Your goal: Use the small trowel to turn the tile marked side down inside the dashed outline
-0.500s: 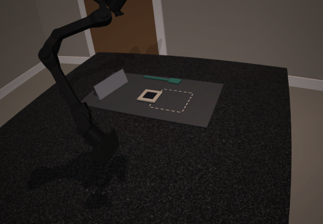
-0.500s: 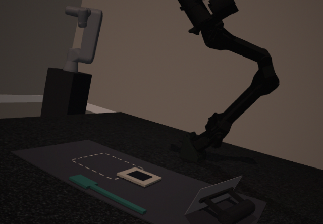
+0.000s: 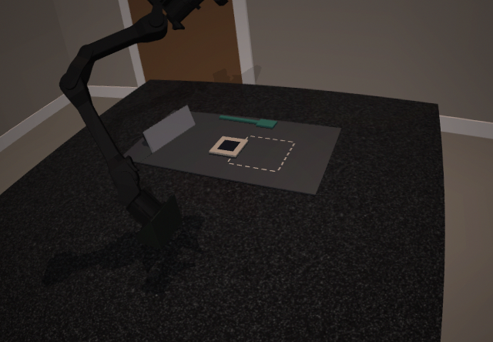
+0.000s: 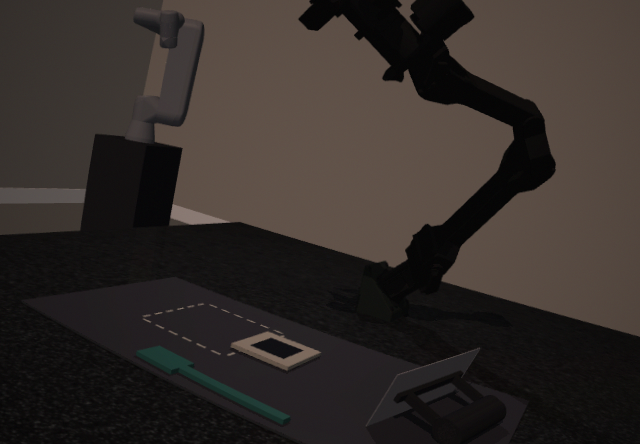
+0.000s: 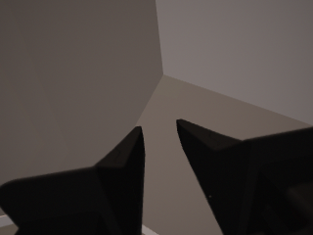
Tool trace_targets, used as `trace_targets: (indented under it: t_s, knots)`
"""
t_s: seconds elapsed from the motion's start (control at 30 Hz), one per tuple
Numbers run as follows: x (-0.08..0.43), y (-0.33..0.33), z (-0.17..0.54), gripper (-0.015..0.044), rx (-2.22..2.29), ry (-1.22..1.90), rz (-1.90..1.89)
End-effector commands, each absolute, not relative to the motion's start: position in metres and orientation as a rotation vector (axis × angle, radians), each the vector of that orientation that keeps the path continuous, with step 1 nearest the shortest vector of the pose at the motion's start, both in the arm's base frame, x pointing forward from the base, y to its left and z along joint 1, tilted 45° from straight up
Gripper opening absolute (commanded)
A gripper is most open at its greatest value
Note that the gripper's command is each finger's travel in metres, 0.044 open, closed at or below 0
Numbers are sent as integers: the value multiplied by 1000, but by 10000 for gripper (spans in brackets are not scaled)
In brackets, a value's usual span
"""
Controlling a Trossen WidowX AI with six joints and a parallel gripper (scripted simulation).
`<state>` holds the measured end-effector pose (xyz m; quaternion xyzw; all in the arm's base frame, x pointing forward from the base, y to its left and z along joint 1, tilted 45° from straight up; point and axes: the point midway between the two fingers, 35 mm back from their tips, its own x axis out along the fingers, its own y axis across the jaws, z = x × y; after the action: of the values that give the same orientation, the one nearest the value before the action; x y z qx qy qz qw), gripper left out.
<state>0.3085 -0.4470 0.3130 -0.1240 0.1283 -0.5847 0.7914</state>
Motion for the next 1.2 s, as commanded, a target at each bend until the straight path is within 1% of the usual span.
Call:
trace_targets:
  t_s: [0.0, 0.3, 0.6, 0.9, 1.17]
  knots:
    - [332, -431, 303, 100, -302, 368, -1134]
    - [374, -391, 278, 100, -360, 539, -865]
    - [404, -339, 255, 100, -410, 677, -578]
    - [422, -279, 234, 100, -446, 780, -278]
    - [426, -221, 221, 100, -461, 844, -5]
